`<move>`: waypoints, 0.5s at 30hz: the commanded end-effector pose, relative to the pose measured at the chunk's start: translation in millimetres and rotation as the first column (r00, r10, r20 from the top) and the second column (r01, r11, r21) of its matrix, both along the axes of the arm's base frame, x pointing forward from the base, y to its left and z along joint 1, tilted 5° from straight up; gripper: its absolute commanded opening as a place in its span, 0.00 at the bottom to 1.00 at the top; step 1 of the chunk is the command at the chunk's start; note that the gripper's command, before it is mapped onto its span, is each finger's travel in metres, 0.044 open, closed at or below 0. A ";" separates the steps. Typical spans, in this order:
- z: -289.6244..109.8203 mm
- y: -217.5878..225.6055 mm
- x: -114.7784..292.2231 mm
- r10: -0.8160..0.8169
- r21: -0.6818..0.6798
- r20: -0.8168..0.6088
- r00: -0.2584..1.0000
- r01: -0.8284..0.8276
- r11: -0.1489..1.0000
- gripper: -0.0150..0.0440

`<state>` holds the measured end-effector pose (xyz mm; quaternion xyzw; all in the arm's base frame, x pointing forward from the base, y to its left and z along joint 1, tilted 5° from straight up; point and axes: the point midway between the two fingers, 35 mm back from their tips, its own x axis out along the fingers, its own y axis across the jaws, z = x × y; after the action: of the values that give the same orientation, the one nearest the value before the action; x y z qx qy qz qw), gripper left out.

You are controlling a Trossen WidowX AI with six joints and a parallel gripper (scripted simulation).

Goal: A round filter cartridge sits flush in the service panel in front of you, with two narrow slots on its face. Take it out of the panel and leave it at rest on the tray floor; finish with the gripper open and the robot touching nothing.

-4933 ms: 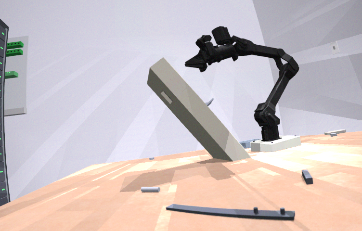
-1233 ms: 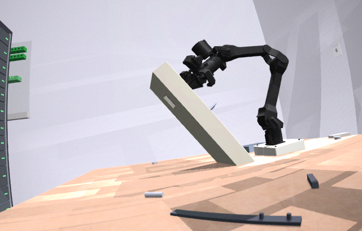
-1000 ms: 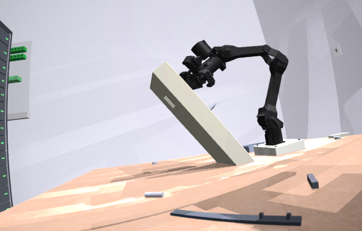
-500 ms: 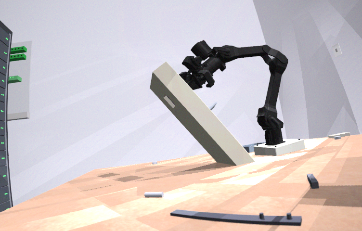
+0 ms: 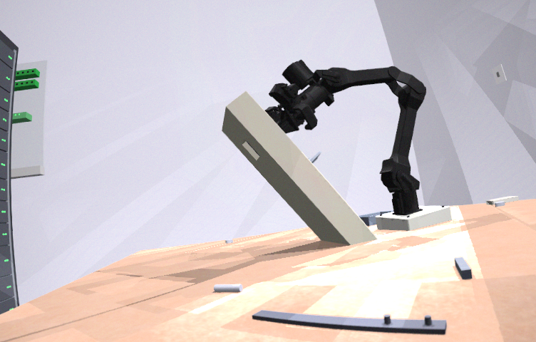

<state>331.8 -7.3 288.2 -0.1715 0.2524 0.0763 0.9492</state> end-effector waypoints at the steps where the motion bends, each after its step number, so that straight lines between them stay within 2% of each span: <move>1: 0.1 -0.6 0.3 -0.002 -0.001 0.001 1.000 0.002 1.000 0.33; 3: 0.1 -0.6 0.3 -0.002 -0.001 0.001 1.000 0.002 1.000 0.31; 4: 0.1 -0.6 0.3 -0.002 -0.001 0.001 1.000 0.002 1.000 0.26; 8: -0.5 -0.6 1.1 -0.011 0.014 -0.001 1.000 0.011 1.000 0.25; 15: -3.3 -0.7 4.5 -0.119 0.198 -0.030 0.993 0.122 0.973 0.25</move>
<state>332.0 -7.5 288.5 -0.1020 0.2567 0.0569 0.9594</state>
